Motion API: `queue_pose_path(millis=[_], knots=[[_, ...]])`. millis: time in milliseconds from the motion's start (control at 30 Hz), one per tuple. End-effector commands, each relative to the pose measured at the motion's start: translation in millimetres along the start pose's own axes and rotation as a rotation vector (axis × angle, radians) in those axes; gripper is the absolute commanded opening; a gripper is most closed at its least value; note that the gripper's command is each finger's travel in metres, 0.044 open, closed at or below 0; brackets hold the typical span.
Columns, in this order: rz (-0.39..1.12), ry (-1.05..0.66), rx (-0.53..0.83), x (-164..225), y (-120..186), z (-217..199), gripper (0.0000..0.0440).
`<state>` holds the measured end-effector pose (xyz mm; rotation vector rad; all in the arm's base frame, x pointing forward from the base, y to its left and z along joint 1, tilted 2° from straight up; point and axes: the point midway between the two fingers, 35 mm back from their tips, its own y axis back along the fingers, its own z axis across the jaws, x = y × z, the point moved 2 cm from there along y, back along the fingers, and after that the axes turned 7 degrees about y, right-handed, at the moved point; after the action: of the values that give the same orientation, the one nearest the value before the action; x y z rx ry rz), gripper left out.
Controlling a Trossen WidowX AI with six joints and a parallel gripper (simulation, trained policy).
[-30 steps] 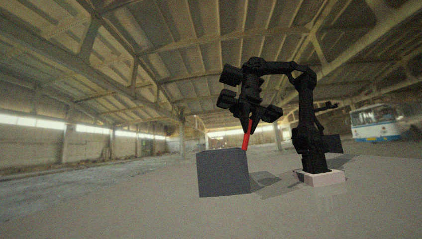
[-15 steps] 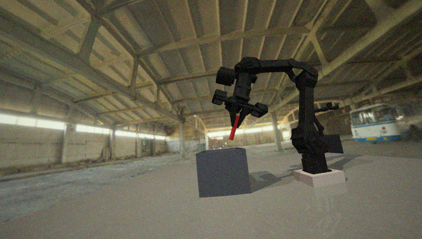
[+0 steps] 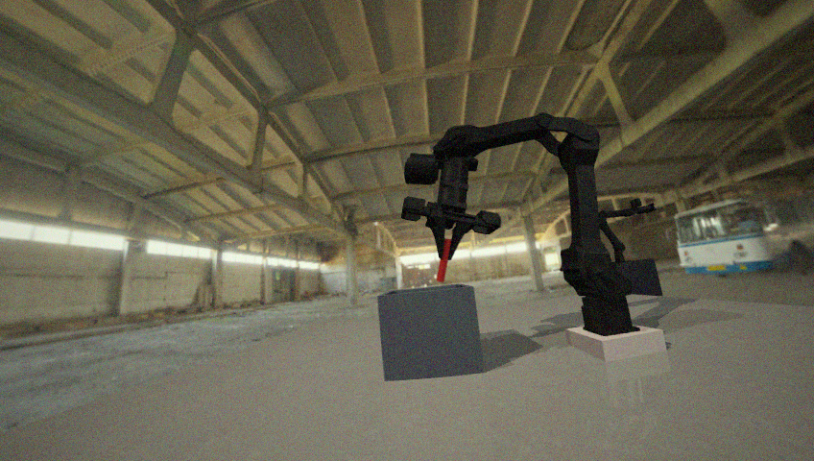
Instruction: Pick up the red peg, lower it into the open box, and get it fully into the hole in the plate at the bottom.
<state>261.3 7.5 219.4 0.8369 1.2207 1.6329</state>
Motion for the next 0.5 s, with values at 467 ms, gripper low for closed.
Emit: queue_pose_path(millis=[467], knots=[[0.041, -0.012, 0.076, -36, -38, 0, 0.0]])
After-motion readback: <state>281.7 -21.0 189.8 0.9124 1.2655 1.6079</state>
